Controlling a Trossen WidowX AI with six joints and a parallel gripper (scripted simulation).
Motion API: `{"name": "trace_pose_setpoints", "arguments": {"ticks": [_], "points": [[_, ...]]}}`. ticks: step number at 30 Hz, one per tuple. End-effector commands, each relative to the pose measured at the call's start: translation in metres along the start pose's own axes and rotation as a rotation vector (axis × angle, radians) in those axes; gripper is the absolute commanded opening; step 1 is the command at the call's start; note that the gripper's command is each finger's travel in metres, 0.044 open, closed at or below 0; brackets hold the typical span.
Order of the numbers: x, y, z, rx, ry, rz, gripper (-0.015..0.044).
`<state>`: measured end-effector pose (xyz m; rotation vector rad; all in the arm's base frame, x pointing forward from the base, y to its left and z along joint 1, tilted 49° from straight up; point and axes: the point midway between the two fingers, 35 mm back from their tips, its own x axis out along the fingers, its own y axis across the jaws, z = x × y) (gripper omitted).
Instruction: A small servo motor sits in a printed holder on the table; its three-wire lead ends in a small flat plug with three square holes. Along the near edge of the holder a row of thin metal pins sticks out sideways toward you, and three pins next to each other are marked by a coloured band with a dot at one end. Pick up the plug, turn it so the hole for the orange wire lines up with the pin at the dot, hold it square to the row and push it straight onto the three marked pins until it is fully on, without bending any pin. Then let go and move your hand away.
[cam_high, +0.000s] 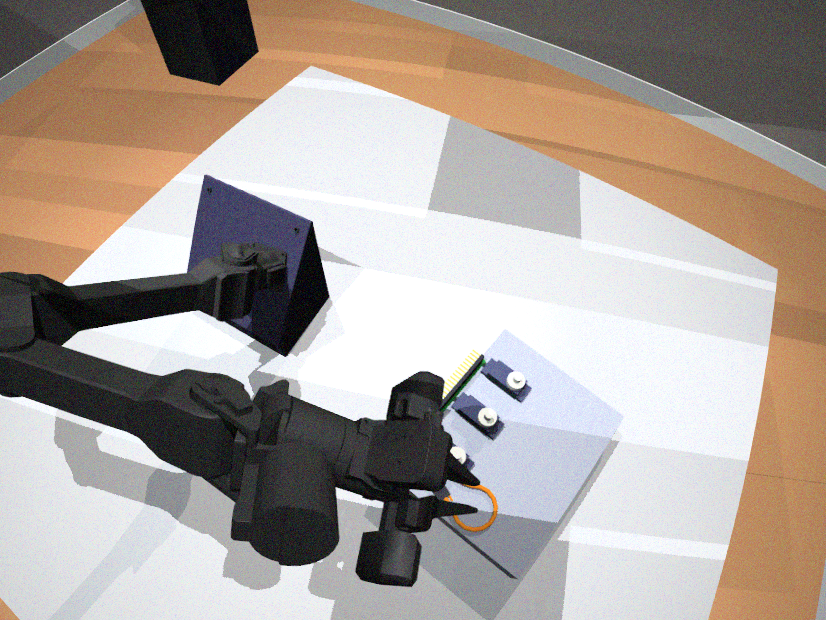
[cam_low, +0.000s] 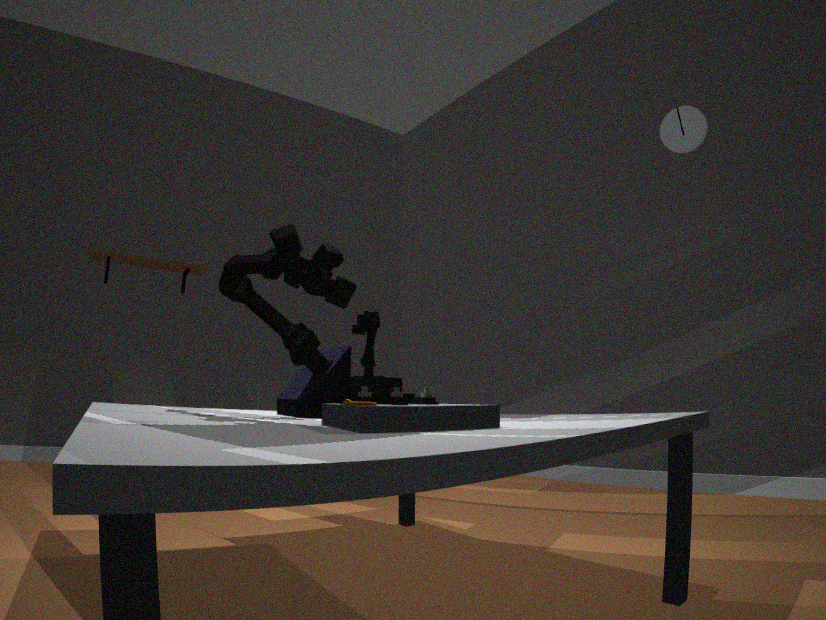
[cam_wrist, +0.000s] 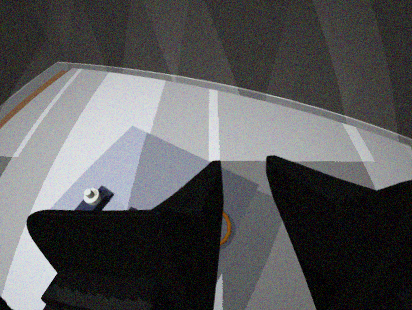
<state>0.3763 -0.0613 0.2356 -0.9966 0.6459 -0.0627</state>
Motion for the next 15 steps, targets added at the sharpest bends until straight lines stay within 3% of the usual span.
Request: {"name": "trace_pose_setpoints", "arguments": {"ticks": [1, 15], "points": [[0.007, 0.001, -0.006, -0.093, 0.053, 0.019, 0.0115], [0.032, 0.012, -0.030, -0.470, 0.231, 0.151, 0.0115]]}}
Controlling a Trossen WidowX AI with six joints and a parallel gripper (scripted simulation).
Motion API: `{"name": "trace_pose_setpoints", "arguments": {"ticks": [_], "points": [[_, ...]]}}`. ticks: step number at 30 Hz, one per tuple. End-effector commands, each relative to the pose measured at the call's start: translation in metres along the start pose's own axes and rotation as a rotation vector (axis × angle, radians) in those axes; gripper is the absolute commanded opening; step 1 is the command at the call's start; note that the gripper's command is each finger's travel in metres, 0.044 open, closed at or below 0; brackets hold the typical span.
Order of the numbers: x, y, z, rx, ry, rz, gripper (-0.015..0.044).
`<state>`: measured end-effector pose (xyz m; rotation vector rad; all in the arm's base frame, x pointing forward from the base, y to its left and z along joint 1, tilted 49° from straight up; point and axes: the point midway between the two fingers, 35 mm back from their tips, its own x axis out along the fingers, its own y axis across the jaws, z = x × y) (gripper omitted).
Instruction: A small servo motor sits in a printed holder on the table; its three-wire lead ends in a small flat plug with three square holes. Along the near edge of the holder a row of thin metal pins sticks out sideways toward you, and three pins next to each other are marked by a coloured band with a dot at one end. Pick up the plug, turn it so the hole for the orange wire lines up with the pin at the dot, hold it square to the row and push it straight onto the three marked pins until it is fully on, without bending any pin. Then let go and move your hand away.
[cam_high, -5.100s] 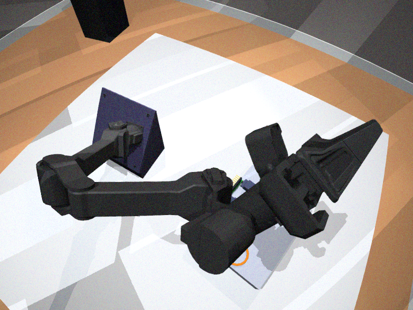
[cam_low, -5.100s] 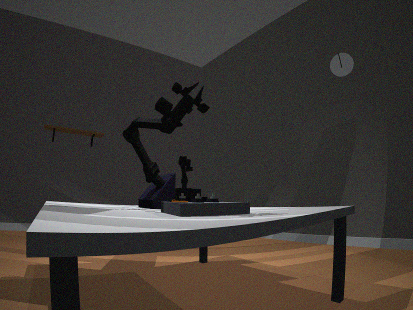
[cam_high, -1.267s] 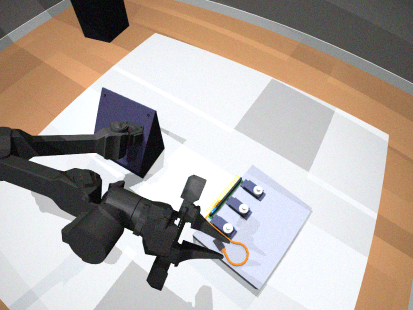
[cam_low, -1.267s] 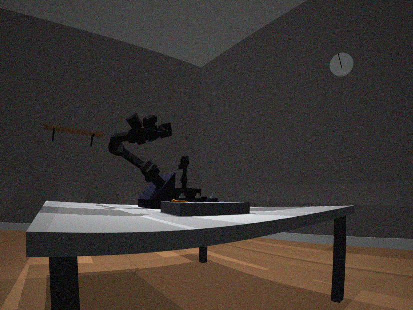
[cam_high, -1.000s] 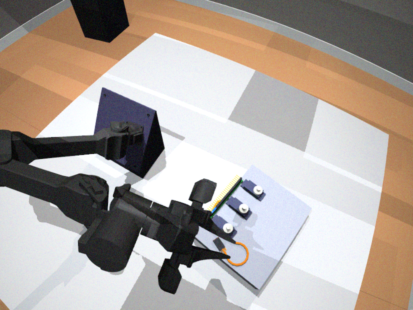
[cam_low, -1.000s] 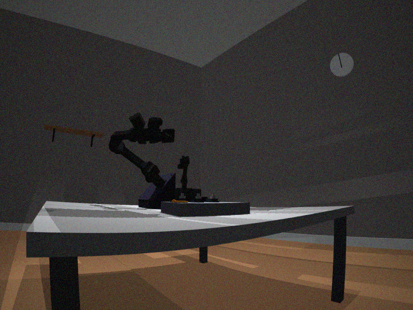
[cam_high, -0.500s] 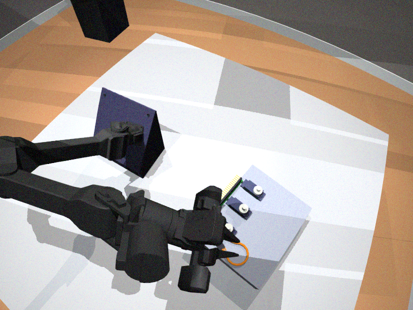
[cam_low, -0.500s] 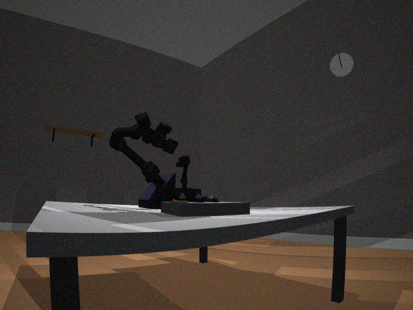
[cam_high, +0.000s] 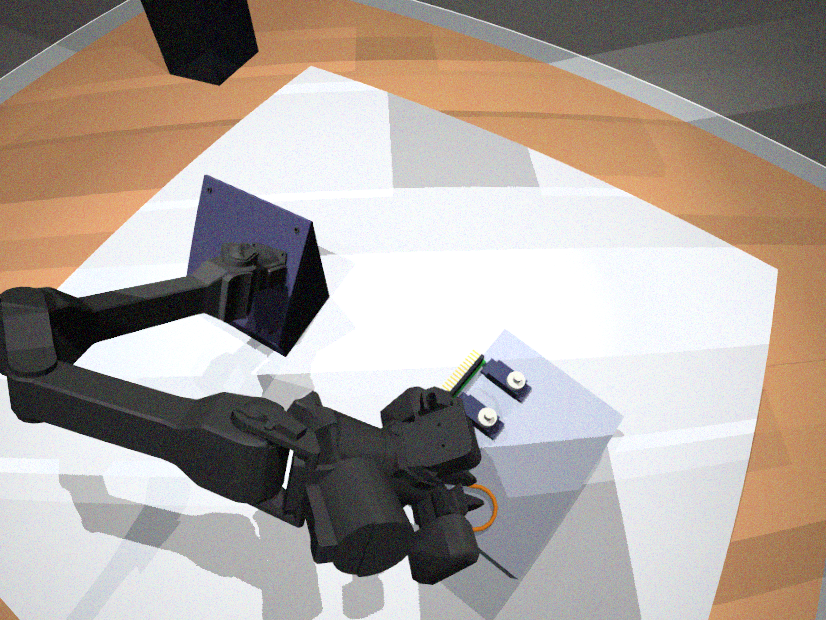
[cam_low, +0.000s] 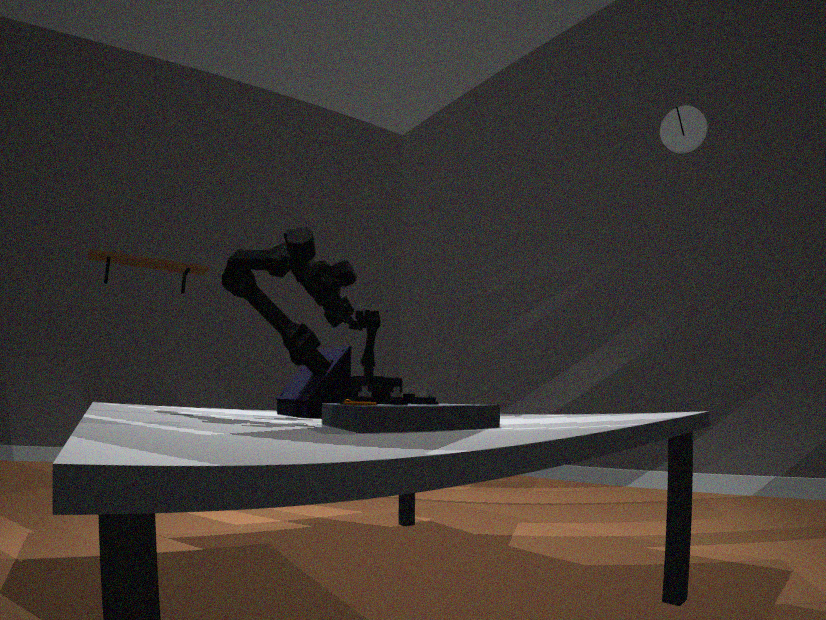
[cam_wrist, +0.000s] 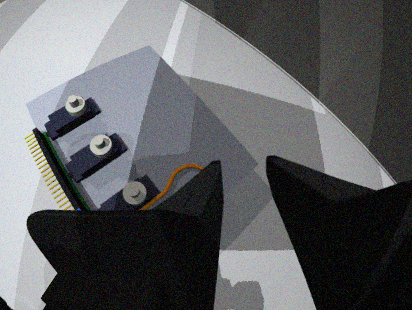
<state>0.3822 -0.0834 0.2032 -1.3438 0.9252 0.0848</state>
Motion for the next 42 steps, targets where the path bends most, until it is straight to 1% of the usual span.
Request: {"name": "trace_pose_setpoints", "arguments": {"ticks": [1, 22, 42], "points": [[0.007, 0.002, -0.005, -0.097, 0.043, 0.035, 0.0115], [0.042, 0.026, -0.028, -0.695, 0.205, 0.315, 0.0115], [0.065, 0.046, -0.052, -1.275, 0.232, 0.651, 0.0115]]}}
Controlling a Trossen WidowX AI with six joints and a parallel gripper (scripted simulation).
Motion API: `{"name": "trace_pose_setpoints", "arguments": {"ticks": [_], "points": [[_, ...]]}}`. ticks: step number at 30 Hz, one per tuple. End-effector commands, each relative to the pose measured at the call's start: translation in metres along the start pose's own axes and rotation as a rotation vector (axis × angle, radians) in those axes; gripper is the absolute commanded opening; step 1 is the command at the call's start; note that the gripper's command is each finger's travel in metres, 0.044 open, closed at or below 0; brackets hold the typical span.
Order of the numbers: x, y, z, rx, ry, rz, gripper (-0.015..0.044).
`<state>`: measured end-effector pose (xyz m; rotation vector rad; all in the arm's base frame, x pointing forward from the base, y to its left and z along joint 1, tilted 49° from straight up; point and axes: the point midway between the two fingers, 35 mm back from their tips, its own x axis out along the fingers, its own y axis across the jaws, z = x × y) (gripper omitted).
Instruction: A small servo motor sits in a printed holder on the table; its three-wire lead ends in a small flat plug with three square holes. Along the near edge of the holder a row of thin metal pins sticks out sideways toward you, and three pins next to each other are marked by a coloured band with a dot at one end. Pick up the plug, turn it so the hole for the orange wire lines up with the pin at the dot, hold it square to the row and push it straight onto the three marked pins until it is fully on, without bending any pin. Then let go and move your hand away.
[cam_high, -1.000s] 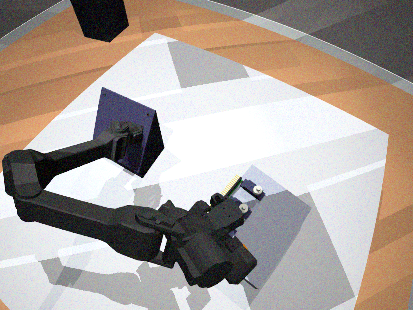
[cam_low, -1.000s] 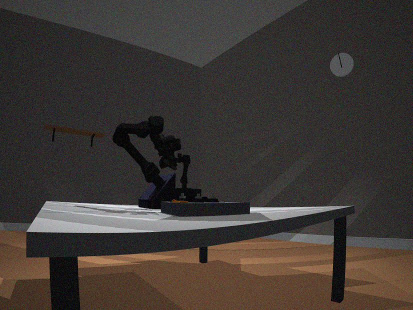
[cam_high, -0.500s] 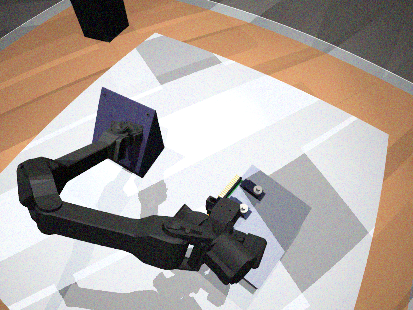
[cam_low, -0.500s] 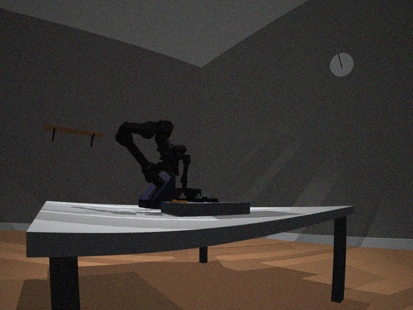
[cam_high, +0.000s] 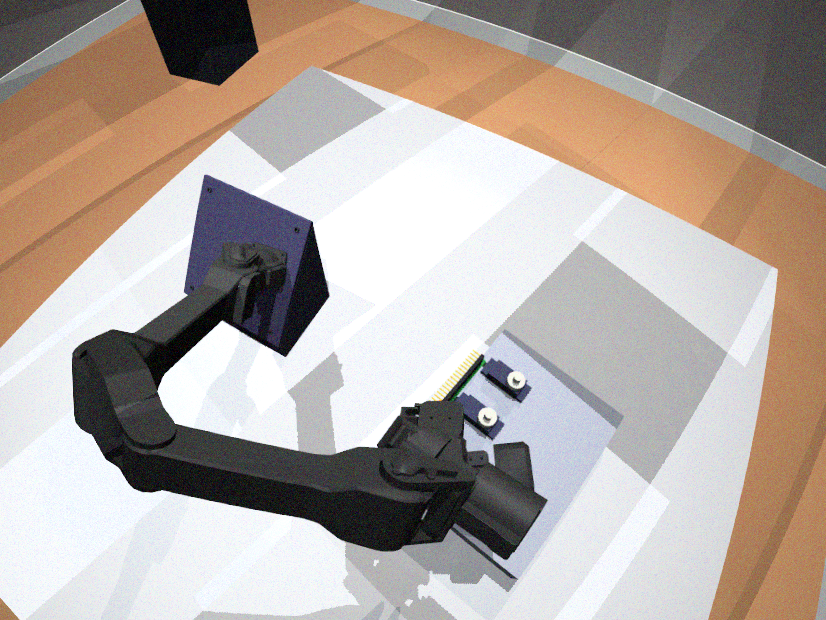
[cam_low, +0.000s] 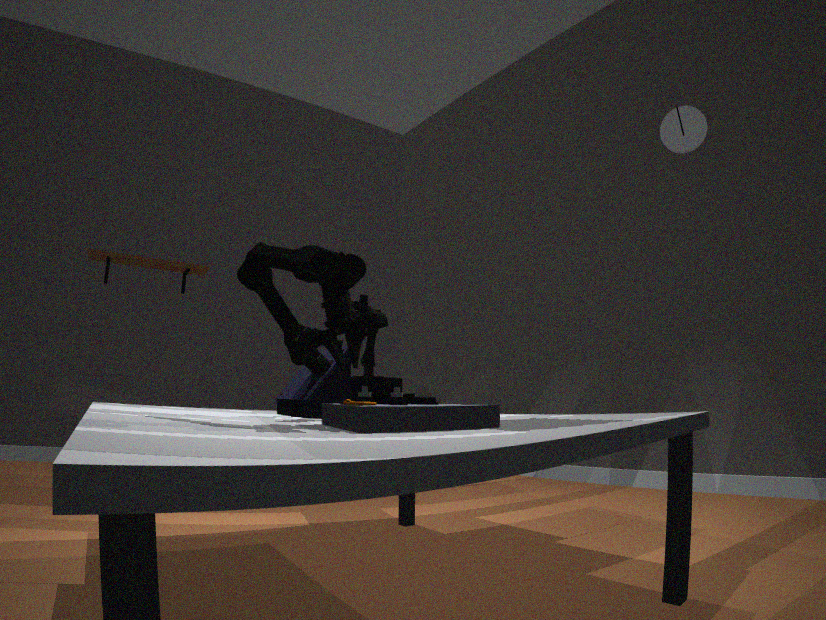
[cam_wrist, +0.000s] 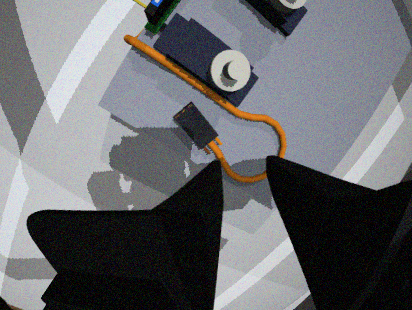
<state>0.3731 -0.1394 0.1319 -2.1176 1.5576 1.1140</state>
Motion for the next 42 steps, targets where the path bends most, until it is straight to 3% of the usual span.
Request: {"name": "trace_pose_setpoints", "arguments": {"ticks": [1, 15, 41, 42], "points": [[0.006, 0.002, -0.001, -0.108, -0.002, 0.050, 0.0115], [0.027, 0.010, 0.001, -0.532, -0.051, 0.218, 0.0115], [0.066, 0.019, 0.001, -0.537, -0.051, 0.221, 0.0115], [0.066, 0.019, 0.001, -0.537, -0.051, 0.221, 0.0089]]}}
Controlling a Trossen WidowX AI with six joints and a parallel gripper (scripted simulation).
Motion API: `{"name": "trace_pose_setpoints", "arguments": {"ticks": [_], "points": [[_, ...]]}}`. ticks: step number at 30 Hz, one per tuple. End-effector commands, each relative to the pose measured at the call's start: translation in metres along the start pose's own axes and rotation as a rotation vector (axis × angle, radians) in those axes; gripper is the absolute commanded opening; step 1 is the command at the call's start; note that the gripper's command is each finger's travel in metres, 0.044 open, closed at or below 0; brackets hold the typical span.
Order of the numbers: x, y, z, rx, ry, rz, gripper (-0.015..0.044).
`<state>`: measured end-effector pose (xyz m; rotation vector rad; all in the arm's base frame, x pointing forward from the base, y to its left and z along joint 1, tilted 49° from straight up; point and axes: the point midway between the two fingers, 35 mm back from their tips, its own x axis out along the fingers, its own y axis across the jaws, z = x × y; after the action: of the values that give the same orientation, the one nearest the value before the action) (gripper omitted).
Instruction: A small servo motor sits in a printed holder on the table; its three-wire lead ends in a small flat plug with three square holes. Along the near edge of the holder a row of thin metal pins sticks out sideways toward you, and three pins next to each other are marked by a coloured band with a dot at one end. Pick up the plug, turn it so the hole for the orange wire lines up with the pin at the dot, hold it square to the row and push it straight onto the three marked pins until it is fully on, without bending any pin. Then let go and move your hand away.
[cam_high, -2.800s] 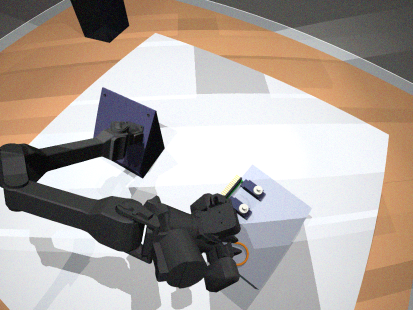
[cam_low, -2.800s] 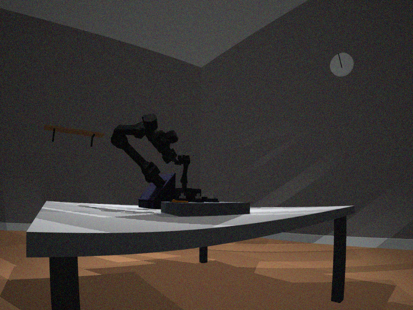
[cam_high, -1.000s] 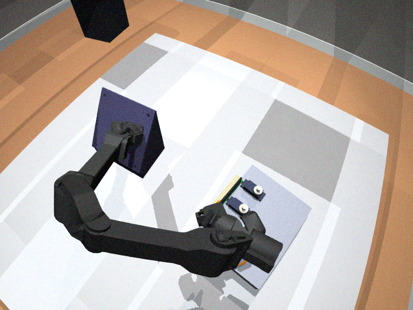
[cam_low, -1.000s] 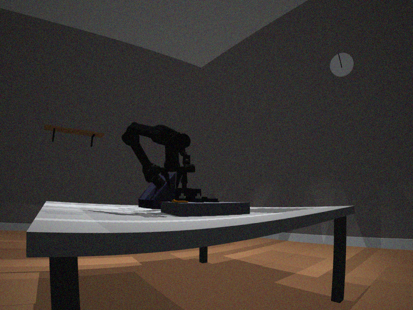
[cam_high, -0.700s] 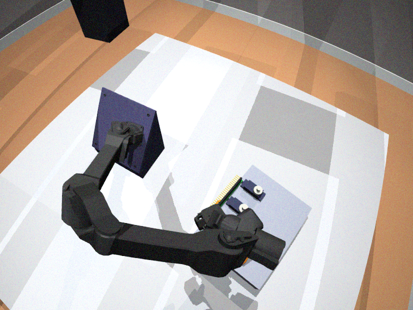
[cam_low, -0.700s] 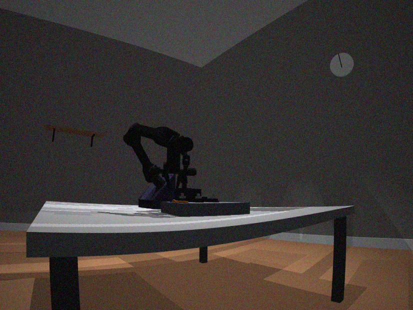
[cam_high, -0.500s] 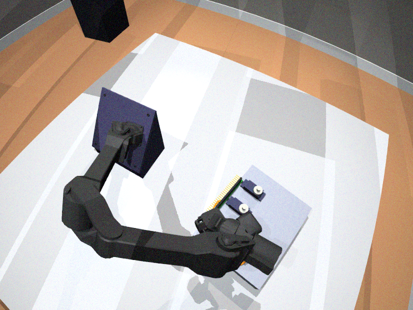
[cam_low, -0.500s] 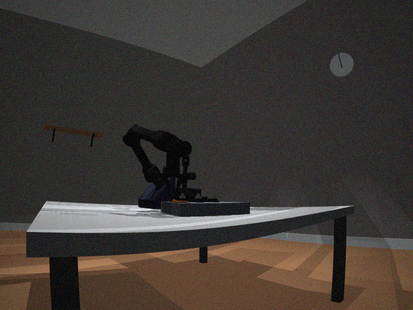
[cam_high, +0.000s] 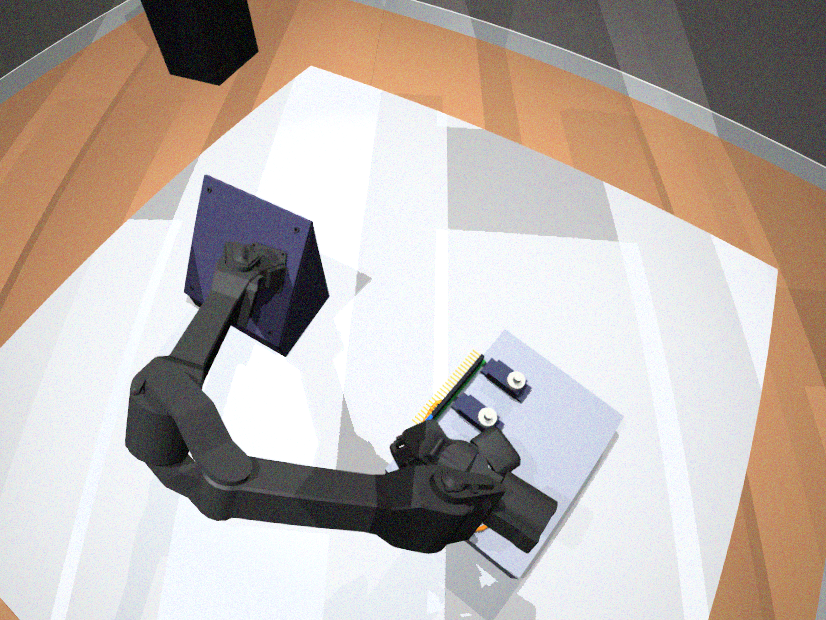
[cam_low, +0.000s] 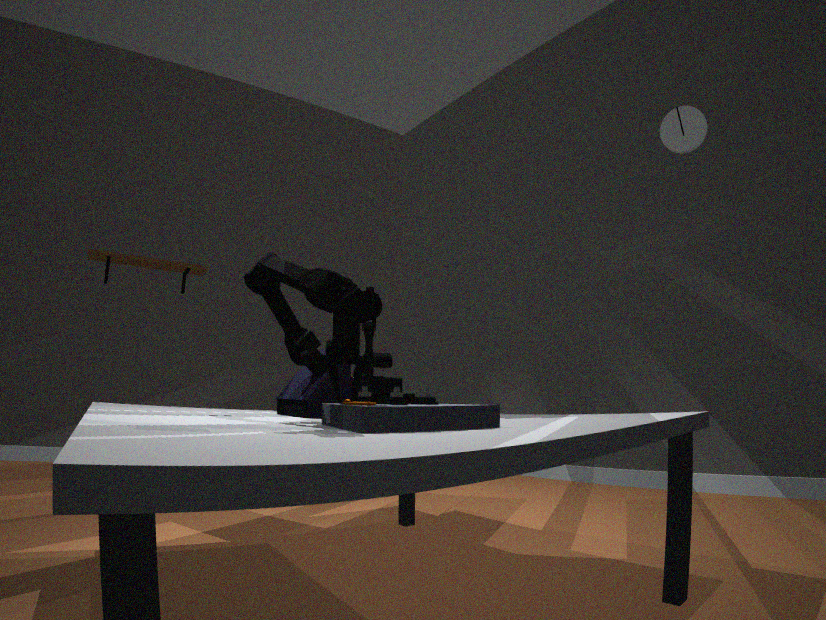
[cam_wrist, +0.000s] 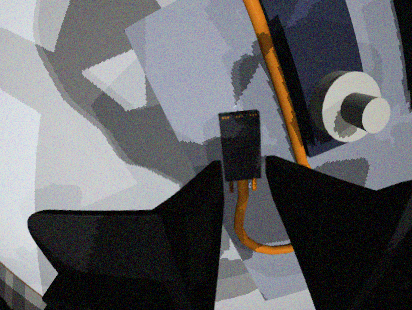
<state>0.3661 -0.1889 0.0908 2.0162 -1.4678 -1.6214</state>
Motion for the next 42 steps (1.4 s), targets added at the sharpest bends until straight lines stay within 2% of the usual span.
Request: {"name": "trace_pose_setpoints", "arguments": {"ticks": [1, 2, 8, 14, 23, 27, 42], "points": [[0.004, 0.000, 0.002, -0.008, -0.005, 0.005, 0.0062], [0.004, 0.000, 0.002, -0.008, -0.005, 0.005, 0.0036], [0.004, 0.000, 0.002, -0.008, -0.005, 0.005, 0.0000], [0.001, 0.000, 0.002, -0.008, -0.006, 0.005, 0.0000], [-0.050, -0.001, 0.002, -0.008, -0.007, 0.002, 0.0000], [-0.055, -0.001, 0.003, 0.007, -0.007, 0.002, 0.0000], [-0.058, -0.009, 0.027, 0.428, -0.011, -0.001, 0.0000]]}}
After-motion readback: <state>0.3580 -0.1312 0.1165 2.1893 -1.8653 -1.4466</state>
